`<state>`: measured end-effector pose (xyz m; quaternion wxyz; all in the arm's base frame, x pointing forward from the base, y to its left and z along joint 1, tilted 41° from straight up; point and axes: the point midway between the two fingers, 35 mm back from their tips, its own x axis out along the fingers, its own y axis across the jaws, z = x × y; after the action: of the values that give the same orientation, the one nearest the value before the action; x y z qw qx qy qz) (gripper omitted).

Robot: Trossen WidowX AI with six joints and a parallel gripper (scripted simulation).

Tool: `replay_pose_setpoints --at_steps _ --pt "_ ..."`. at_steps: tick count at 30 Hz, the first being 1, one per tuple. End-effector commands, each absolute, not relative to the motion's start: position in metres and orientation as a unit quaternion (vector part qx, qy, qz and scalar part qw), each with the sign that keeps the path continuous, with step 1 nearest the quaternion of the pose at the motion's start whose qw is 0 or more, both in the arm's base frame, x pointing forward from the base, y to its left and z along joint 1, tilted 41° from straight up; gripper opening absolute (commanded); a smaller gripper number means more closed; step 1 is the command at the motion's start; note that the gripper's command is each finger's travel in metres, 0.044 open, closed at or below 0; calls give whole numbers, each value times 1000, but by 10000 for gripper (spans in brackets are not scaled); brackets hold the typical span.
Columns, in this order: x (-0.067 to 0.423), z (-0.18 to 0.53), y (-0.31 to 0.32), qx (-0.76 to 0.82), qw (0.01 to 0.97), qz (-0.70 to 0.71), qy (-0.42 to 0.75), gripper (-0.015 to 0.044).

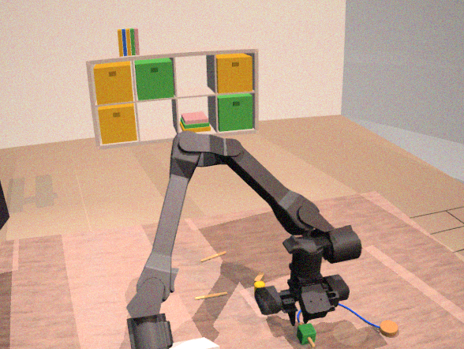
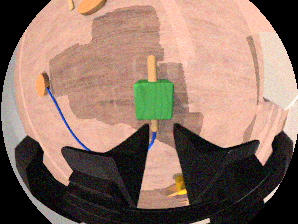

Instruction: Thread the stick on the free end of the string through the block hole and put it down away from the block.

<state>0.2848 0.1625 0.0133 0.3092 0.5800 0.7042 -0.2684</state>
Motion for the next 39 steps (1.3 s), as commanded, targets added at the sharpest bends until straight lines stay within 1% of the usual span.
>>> replay_pose_setpoints --at_steps 1,4,9,11,18,25,29,39 --pt "297 49 133 586 316 -263 698 125" --pt "298 68 118 587 315 -262 698 125" --pt "300 63 121 593 315 -261 694 125" --pt "300 62 120 582 333 -240 702 125" --pt "302 55 111 446 500 -11 742 125" --pt "304 47 102 259 617 226 708 125" --pt "305 43 97 147 652 344 659 125" --pt "306 37 90 -34 666 508 545 125"
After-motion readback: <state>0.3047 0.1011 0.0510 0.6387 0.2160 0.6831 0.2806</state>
